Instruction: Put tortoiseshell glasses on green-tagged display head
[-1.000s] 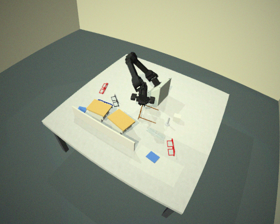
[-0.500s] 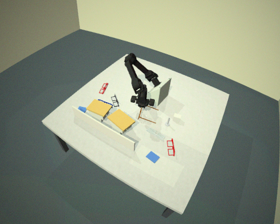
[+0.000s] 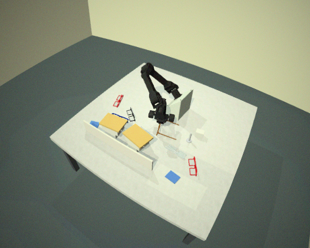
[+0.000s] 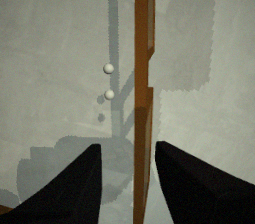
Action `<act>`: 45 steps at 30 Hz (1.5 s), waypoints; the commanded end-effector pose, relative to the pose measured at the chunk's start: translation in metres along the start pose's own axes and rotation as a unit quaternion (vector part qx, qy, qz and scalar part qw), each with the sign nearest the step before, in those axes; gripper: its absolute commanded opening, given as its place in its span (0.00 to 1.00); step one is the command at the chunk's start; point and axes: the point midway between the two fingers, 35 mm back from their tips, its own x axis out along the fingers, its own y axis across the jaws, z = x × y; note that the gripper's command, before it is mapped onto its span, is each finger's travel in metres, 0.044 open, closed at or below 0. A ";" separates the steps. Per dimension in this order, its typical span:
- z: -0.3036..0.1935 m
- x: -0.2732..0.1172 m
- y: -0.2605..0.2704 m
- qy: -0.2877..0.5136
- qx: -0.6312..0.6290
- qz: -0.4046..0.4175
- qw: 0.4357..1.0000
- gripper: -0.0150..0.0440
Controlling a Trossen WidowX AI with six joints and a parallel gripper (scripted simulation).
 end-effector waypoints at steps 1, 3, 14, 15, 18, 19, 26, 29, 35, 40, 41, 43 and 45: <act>0.000 0.000 0.000 0.000 0.001 0.000 1.000 0.42; 0.000 0.000 0.000 0.000 0.001 0.000 1.000 0.40; 0.000 0.000 0.000 0.000 0.001 0.000 1.000 0.28; 0.000 0.000 0.000 0.000 0.001 0.000 1.000 0.27; 0.000 0.000 0.000 0.000 0.001 0.000 1.000 0.25; 0.000 0.000 0.000 0.000 0.001 0.000 1.000 0.25; 0.002 -0.010 0.000 -0.001 0.000 0.001 1.000 0.25; 0.004 -0.027 0.001 -0.001 -0.001 0.003 1.000 0.25; 0.005 -0.067 0.003 -0.001 -0.004 0.003 1.000 0.25; 0.004 -0.095 0.004 0.001 -0.004 0.001 1.000 0.25; 0.004 -0.098 0.004 0.001 -0.004 0.001 1.000 0.25; 0.004 -0.099 0.005 0.001 -0.005 0.001 1.000 0.25; 0.005 -0.099 0.005 0.001 -0.005 0.001 1.000 0.25</act>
